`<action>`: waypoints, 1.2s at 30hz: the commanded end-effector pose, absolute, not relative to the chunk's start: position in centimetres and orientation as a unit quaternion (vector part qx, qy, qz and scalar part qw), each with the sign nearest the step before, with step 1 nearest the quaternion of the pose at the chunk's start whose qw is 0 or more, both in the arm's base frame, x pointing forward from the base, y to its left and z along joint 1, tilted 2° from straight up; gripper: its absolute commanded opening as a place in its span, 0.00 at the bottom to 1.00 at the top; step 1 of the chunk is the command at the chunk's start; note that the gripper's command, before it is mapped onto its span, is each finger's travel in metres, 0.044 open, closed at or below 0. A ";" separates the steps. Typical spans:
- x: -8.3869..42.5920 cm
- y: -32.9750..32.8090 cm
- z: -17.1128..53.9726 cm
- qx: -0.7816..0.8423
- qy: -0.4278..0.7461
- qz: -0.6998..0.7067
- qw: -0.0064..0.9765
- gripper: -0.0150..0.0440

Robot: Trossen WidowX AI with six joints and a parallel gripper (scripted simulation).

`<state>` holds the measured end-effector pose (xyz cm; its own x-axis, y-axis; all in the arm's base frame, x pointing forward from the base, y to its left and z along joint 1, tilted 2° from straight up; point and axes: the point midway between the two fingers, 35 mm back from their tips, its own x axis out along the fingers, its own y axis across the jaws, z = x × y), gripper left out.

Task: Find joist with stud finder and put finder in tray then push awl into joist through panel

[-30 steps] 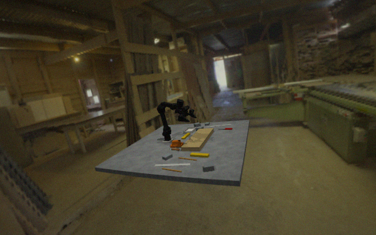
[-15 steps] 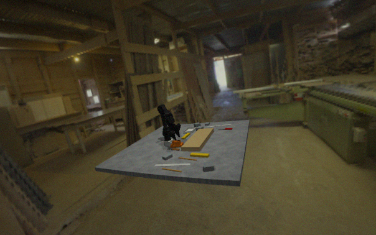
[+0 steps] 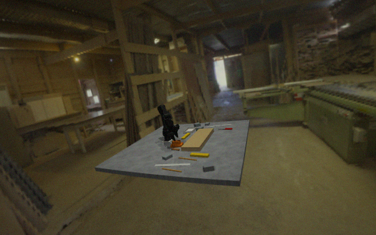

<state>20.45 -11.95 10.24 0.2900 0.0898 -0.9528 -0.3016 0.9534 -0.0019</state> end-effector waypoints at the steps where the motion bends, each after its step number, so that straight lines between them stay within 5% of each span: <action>1: 20.5 -11.9 9.9 -0.090 0.582 0.123 0.799 1.00; 31: 20.6 -11.8 5.3 -0.090 0.582 0.123 0.799 1.00; 36: 20.6 -11.8 5.3 -0.090 0.582 0.123 0.799 0.81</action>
<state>20.61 -11.84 5.35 0.2912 0.0904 -0.9524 -0.3043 0.9526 -0.0026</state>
